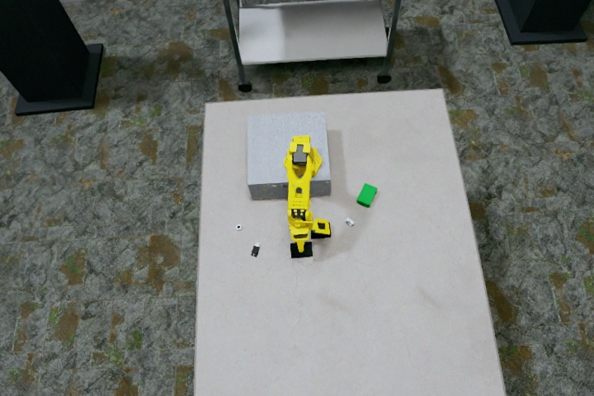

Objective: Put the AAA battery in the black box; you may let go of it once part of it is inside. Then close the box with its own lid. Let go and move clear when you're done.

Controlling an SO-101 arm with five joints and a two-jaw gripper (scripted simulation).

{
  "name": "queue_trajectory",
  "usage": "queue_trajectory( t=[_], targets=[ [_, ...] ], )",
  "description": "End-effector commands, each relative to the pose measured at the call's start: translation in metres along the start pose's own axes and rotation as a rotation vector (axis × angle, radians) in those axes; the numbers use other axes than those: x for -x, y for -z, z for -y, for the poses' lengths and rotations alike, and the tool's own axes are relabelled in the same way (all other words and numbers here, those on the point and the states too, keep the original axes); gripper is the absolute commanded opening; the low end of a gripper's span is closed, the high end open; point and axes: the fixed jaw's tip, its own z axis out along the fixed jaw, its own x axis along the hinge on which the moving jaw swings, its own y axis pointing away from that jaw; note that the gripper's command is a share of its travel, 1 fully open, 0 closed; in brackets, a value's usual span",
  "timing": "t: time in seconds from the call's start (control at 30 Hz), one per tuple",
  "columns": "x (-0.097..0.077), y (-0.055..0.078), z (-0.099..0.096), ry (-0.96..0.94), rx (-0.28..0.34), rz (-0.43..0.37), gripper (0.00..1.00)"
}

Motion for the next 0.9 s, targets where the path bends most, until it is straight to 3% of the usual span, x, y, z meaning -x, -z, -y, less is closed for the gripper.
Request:
queue_trajectory(
  t=[0.0, 0.87],
  targets=[
    [-0.0013, -0.0025, -0.0029, 0.000, 0.023, 0.004, 0.31],
    [-0.0006, -0.0060, -0.0030, 0.000, 0.023, 0.004, 0.31]
  ],
)
